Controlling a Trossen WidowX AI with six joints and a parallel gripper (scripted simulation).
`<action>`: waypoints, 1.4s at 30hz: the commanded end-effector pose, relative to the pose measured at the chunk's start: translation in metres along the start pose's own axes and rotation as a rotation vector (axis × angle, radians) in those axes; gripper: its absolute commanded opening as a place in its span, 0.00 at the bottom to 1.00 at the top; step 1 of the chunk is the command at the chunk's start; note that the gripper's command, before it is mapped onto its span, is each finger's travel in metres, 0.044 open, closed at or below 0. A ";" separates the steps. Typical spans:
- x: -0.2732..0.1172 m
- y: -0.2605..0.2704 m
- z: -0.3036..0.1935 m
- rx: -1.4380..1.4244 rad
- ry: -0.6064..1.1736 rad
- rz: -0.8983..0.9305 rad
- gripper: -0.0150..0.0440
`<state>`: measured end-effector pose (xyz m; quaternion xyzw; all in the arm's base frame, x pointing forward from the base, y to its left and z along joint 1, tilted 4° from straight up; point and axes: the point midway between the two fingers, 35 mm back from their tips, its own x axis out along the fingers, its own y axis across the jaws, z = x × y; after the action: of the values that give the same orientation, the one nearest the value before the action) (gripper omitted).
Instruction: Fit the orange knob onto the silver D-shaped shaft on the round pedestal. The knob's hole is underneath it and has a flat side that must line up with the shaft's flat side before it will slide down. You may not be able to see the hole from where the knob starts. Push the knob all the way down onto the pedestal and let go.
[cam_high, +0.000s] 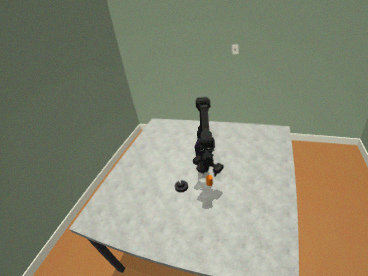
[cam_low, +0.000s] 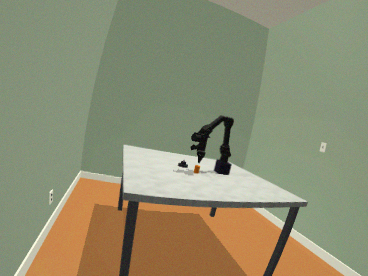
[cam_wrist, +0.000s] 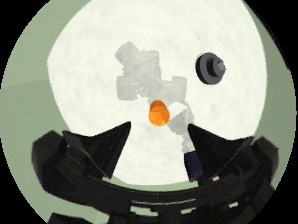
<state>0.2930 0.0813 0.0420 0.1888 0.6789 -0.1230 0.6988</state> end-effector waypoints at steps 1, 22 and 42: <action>0.002 -0.001 0.000 -0.006 -0.002 -0.003 1.00; 0.040 0.000 0.002 -0.006 -0.002 -0.003 1.00; 0.072 -0.001 0.001 -0.005 -0.001 -0.003 1.00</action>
<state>0.2980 0.0870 -0.0245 0.1857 0.6786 -0.1184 0.7007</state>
